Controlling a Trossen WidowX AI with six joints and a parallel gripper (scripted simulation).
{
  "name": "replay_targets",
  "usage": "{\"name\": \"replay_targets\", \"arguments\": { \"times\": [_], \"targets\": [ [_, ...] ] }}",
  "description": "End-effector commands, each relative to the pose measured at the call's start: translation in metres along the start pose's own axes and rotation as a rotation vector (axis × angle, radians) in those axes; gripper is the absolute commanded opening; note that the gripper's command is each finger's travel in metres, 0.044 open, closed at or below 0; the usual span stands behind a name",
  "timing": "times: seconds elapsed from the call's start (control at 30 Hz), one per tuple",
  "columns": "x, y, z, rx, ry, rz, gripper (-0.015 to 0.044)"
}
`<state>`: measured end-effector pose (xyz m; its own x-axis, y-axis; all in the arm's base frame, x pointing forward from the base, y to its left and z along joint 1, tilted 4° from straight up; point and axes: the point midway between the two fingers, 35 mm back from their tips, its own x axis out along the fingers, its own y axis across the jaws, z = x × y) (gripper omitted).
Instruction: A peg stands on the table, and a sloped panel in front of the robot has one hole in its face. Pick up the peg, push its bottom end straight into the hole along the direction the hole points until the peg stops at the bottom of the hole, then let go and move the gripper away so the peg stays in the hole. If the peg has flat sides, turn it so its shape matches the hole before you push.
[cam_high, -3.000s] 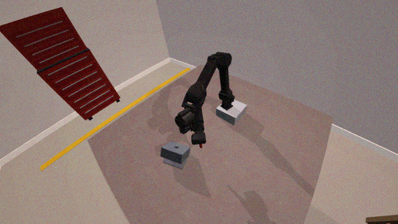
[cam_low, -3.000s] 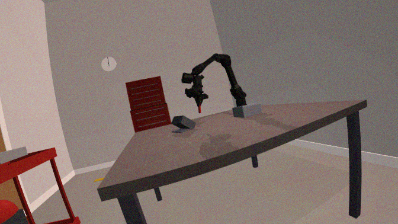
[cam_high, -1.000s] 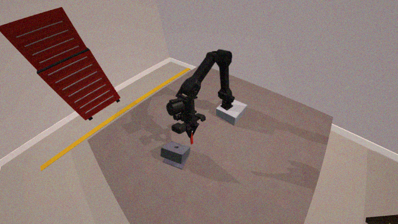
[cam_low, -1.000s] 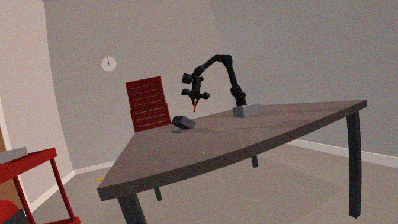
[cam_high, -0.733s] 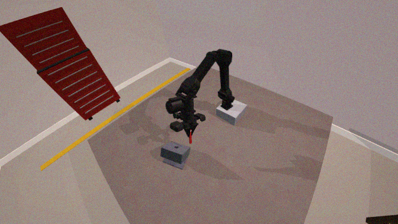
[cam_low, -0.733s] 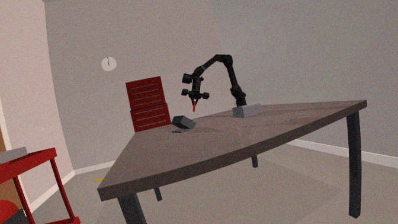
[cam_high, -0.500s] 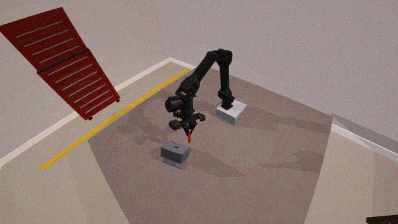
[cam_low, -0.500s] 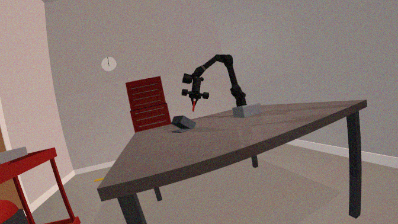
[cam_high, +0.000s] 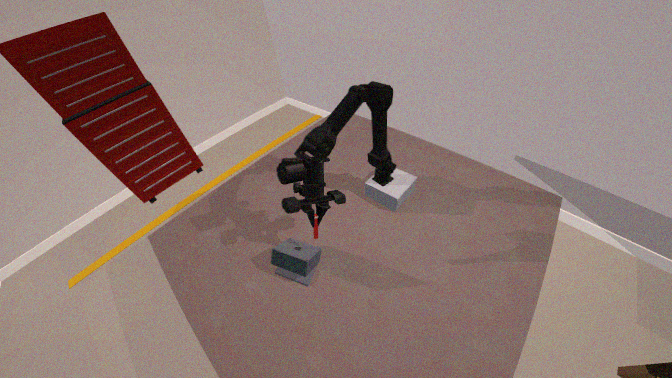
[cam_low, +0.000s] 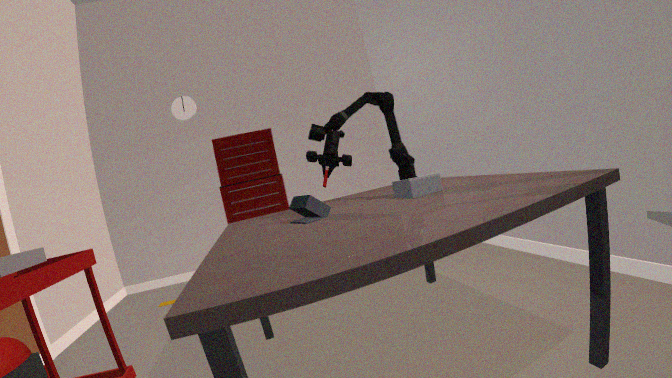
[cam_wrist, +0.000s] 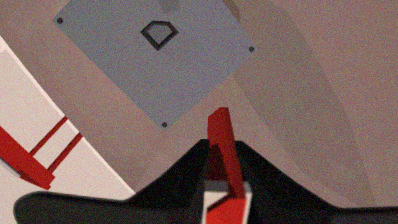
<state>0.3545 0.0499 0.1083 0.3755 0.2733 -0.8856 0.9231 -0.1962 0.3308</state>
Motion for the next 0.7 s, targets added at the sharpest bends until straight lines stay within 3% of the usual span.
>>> {"name": "replay_targets", "arguments": {
  "times": [0.0,0.67],
  "targets": [
    [0.000,-0.001,0.004,0.062,0.008,0.005,0.0000],
    [-0.009,0.005,0.019,0.304,0.030,0.054,0.0000]
  ]
}}
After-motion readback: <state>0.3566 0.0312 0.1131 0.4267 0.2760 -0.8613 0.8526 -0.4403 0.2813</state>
